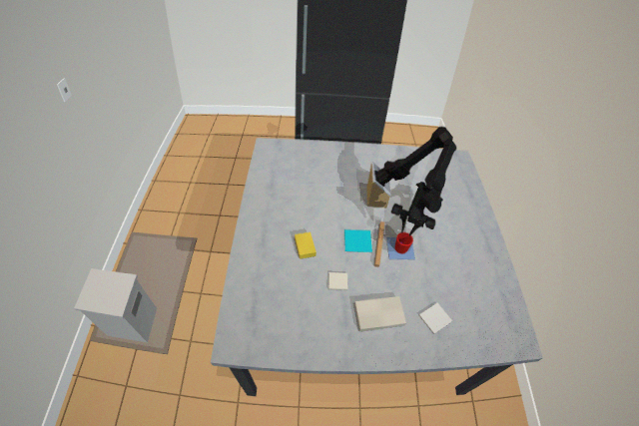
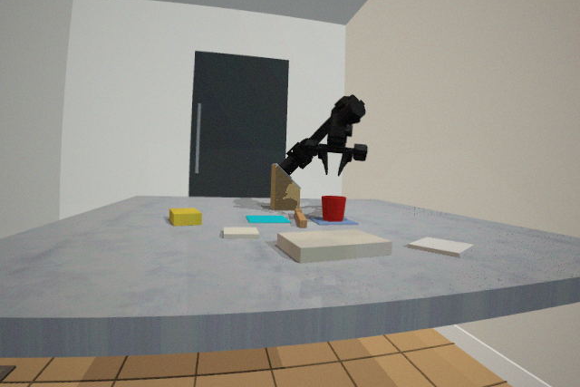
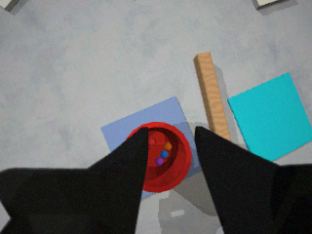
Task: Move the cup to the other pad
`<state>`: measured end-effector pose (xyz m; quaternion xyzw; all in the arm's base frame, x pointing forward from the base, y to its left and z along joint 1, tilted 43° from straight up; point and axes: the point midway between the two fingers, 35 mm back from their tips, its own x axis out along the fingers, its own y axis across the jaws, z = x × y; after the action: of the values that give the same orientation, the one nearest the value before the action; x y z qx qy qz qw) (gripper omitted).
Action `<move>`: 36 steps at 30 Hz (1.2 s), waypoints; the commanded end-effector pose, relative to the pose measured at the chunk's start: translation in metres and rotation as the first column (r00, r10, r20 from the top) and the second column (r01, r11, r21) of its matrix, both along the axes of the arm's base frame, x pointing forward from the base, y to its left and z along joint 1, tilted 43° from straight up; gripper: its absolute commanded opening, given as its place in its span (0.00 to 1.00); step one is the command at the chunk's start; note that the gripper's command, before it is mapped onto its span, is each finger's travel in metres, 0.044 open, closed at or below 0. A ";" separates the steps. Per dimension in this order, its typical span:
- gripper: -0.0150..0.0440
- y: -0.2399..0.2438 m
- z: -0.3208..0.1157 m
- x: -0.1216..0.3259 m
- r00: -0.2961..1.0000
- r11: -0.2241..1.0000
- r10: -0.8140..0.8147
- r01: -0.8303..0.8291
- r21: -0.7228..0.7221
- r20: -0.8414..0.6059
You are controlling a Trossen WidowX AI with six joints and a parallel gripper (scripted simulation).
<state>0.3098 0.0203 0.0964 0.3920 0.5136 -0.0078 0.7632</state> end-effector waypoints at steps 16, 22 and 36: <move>0.50 0.022 -0.036 -0.036 0.778 0.878 -0.091 0.358 0.319 -0.622; 0.50 0.028 -0.043 -0.034 0.778 0.878 -0.092 0.358 0.318 -0.622; 0.50 0.043 -0.060 -0.031 0.778 0.878 -0.092 0.358 0.318 -0.622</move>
<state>0.2811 0.0583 0.0424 0.5825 0.6590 -0.1111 0.4626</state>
